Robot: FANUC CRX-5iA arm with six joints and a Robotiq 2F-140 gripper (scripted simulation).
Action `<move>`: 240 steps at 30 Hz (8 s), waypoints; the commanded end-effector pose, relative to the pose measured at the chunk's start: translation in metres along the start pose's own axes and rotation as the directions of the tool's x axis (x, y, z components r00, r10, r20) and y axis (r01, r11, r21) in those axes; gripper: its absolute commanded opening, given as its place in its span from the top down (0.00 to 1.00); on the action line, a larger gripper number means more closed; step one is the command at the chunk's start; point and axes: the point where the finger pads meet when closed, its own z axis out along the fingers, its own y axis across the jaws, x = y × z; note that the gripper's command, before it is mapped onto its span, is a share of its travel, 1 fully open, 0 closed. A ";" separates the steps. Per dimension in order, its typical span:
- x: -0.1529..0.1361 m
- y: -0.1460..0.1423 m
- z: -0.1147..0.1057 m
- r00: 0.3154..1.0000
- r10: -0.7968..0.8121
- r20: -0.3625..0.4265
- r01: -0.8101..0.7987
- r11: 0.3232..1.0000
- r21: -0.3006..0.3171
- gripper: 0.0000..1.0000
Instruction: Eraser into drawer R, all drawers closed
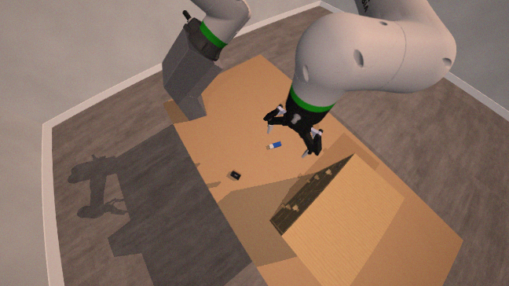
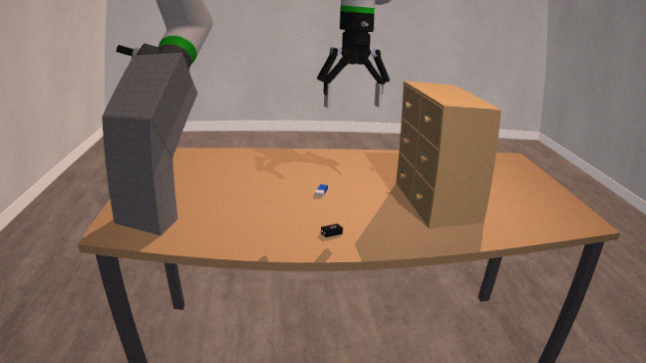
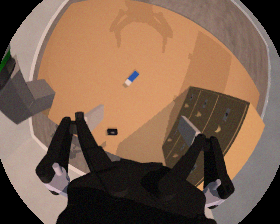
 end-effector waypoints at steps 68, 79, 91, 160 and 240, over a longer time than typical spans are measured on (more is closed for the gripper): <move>0.067 0.014 -0.004 0.246 -0.969 0.005 0.969 0.246 -0.005 0.00; 0.069 0.015 -0.004 0.211 -0.978 0.005 0.978 0.211 -0.004 0.00; 0.069 0.015 -0.004 0.200 -0.980 0.005 0.980 0.200 -0.004 0.00; 0.051 0.107 0.088 0.089 -0.417 0.904 0.980 0.199 -0.005 0.00; 0.049 0.115 0.096 0.071 -0.330 0.941 0.980 0.199 -0.004 0.00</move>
